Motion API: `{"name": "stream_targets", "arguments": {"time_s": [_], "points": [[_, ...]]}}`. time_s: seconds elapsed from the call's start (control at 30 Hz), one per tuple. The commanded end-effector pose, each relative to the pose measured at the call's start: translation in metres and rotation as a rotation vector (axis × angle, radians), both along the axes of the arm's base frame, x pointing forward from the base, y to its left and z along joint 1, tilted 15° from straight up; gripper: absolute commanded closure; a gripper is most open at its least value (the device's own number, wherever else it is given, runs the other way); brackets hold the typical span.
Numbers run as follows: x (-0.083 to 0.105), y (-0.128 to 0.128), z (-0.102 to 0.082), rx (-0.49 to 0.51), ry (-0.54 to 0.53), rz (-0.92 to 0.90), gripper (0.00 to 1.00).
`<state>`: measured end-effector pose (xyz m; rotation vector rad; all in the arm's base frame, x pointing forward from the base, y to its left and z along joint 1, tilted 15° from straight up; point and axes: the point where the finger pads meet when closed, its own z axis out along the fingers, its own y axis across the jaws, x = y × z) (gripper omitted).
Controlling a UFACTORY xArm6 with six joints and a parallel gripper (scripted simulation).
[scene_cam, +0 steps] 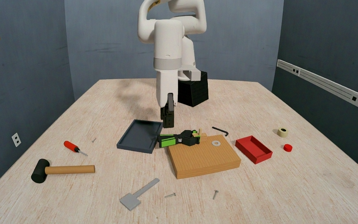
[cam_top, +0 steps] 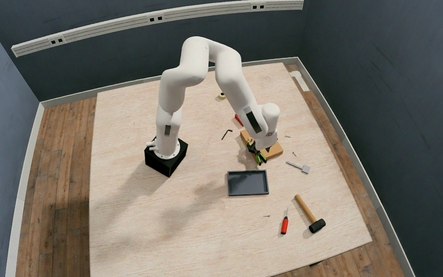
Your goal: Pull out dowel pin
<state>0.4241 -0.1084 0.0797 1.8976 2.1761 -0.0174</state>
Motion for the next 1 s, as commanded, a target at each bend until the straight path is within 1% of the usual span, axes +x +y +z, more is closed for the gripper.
{"name": "stream_targets", "arguments": {"time_s": [0.0, 0.27, 0.97], "points": [[0.0, 0.0008, 0.0066, 0.0, -0.003, 0.0, 0.5], [-0.0006, 0.0013, 0.0095, 0.0, -0.003, 0.0, 0.5], [-0.0006, 0.0019, 0.0096, 0.001, -0.004, -0.007, 0.5]]}}
